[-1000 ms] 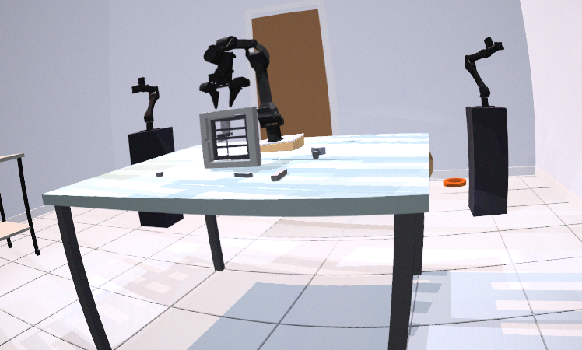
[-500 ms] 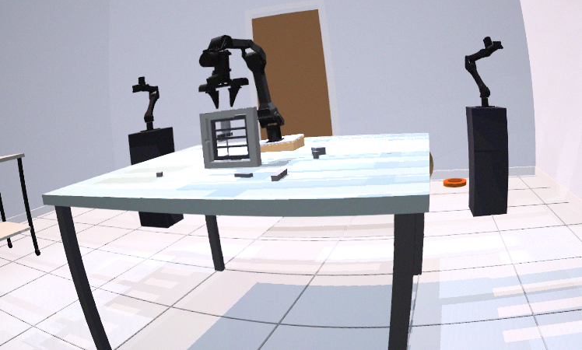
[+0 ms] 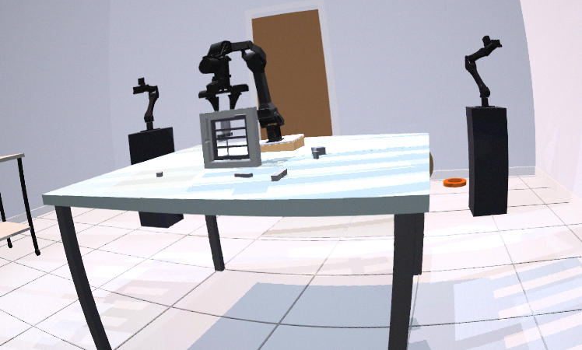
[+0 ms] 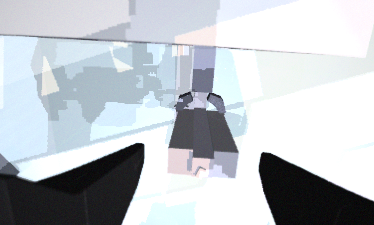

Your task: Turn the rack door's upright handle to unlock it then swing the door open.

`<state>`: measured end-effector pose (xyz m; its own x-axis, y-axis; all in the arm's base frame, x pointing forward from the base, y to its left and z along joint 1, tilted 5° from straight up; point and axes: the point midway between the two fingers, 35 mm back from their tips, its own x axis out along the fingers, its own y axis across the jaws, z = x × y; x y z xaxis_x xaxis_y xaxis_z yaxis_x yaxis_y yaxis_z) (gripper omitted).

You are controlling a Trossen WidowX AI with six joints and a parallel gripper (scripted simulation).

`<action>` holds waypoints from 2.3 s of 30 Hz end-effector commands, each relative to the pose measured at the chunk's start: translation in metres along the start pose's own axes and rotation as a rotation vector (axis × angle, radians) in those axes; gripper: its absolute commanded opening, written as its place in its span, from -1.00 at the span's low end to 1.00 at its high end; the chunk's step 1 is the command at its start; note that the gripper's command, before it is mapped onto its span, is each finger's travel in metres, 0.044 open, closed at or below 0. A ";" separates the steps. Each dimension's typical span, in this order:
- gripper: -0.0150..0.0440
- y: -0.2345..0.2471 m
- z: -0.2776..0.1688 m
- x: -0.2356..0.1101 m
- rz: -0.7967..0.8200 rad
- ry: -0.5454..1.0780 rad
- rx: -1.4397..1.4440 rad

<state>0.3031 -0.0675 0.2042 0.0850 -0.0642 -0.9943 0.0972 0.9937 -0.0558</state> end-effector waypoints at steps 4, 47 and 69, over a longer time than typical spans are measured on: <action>0.46 -0.001 0.000 0.011 -0.004 0.000 -0.003; -0.47 0.000 -0.003 0.043 -0.004 0.000 -0.003; -0.47 0.000 -0.003 0.043 -0.004 -0.001 0.957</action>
<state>0.3039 -0.0703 0.1610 0.0827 -0.0670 -0.9943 0.7947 0.6065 0.0252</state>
